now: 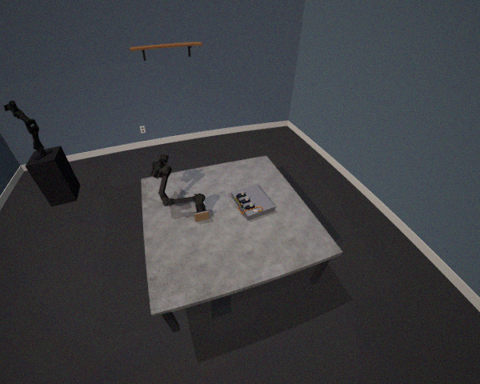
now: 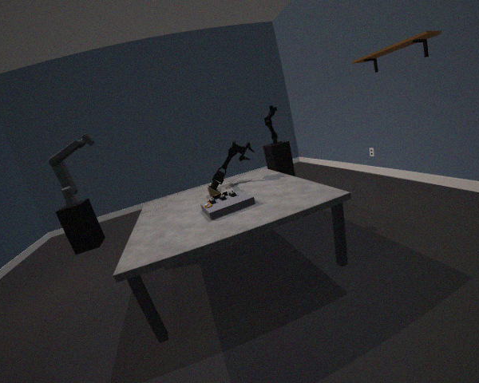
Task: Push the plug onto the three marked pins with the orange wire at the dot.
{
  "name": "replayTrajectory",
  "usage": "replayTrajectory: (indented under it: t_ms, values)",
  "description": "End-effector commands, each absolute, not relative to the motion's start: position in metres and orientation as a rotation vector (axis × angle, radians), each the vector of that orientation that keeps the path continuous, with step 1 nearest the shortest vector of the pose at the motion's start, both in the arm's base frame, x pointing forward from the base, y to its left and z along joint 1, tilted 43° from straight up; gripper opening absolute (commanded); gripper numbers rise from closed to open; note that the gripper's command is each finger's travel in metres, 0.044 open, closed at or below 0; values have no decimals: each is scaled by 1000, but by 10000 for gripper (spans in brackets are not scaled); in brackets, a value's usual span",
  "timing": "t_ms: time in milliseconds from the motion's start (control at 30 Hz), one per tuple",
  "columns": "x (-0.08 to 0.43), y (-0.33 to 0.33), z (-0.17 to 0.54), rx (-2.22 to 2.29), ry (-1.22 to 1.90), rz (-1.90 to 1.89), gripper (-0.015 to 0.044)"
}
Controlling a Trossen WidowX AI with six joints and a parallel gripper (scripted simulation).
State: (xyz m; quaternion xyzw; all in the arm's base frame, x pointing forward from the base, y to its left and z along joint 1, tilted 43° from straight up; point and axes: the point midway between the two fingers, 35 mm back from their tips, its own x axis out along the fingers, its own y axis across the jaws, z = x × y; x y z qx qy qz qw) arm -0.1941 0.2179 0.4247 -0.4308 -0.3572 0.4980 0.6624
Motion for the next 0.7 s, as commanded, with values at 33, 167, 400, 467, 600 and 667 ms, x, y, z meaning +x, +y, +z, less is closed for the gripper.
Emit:
replayTrajectory:
  t_ms: [33, 167, 400, 467, 600, 667]
  values:
    - [-194, 218, 425, -971, -809, 1127, 348]
    - [-192, 217, 429, -959, -818, 1131, 243]
    - [-187, 214, 439, -907, -846, 1143, 115]
    - [-184, 212, 444, -882, -856, 1150, 115]
    - [-179, 208, 454, -823, -876, 1164, 115]
    - [-176, 205, 459, -799, -885, 1168, 115]
